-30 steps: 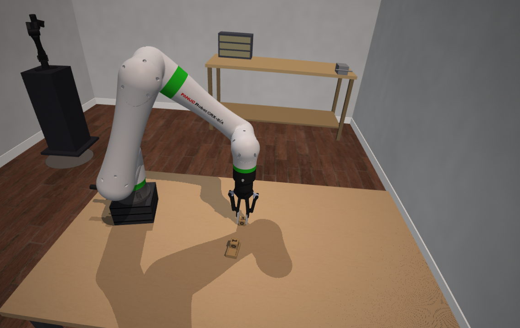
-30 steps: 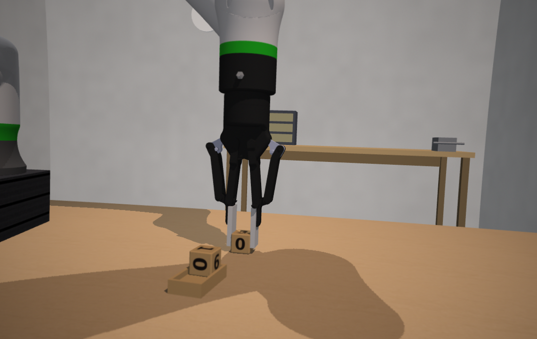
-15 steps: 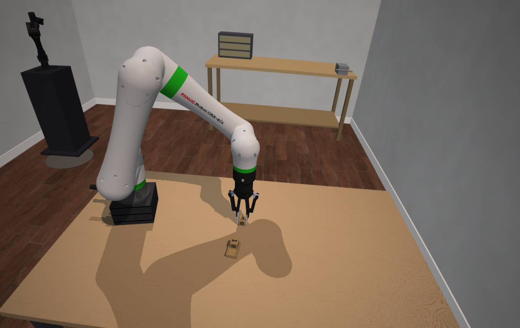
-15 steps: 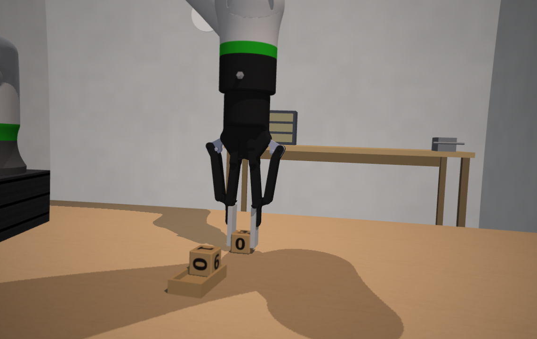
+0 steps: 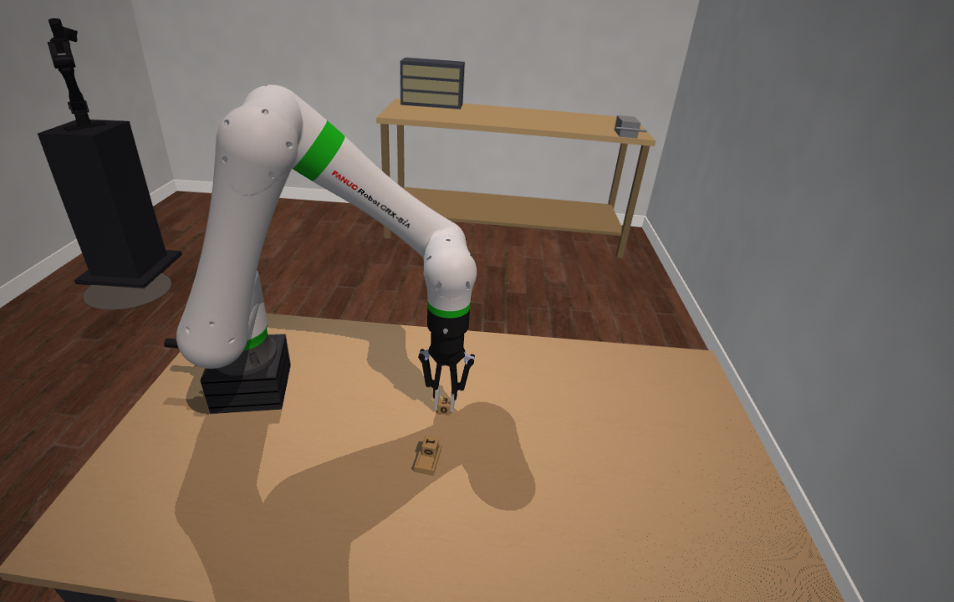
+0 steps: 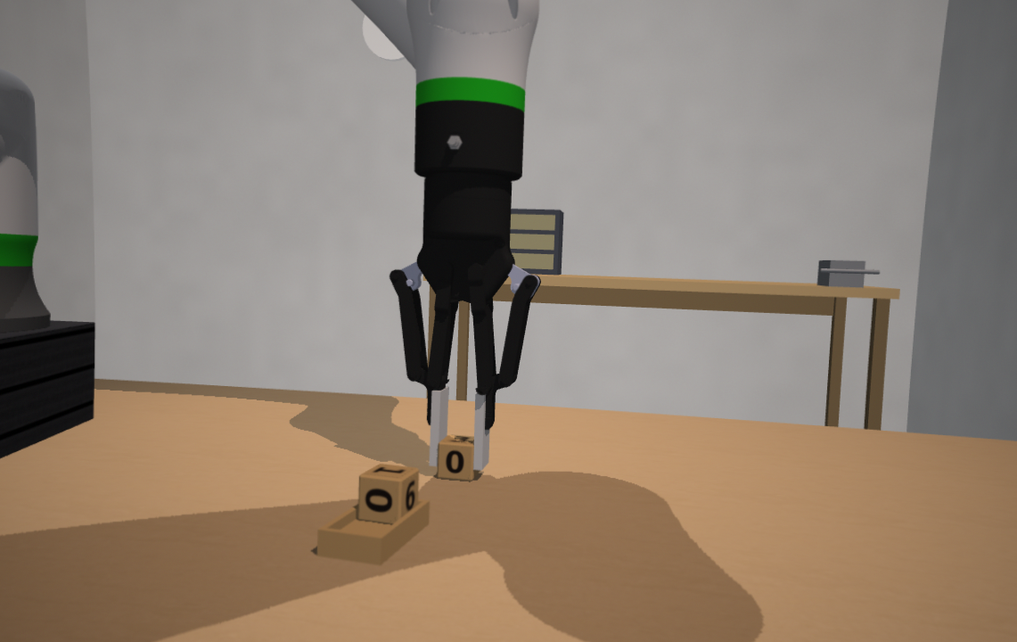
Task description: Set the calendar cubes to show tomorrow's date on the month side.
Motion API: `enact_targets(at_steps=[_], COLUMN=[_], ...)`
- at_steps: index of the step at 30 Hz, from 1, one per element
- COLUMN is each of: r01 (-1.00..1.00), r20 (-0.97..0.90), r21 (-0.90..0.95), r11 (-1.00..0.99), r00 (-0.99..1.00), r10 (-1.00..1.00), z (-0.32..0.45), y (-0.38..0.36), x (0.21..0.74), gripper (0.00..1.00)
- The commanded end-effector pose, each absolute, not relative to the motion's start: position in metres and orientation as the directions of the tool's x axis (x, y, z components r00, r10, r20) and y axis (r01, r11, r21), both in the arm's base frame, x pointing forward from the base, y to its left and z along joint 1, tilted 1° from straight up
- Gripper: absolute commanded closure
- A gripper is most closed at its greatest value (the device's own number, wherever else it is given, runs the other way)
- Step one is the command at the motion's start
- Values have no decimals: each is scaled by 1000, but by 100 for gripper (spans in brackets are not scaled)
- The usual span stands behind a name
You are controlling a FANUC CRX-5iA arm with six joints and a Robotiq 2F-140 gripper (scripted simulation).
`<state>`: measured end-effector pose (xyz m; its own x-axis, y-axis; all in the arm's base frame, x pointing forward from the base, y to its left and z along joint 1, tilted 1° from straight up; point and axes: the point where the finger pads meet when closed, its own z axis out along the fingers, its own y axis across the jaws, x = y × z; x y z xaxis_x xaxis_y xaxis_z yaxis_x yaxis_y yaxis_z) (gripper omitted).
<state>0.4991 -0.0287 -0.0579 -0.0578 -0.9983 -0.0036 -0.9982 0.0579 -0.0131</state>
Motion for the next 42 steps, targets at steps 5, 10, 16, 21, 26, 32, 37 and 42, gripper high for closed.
enact_targets(at_steps=[5,10,16,21,26,32,37,42], r01=[-998,-998,-998,-998,-998,-998,-998,-998], r20=[-4,-4,-4,-4,-4,-4,-4,-4], r21=[-13,-13,-13,-13,-13,-13,-13,-13], r11=[58,58,58,58,58,58,58,58], r00=[-58,-58,-58,-58,-58,-58,-58,-58], r10=[-998,-998,-998,-998,-998,-998,-998,-998], z=[-58,-58,-58,-58,-58,-58,-58,-55], y=[-29,-29,-29,-29,-29,-29,-29,-29], x=[499,499,499,499,499,499,499,499], gripper=[75,75,72,68,66,64,64,64])
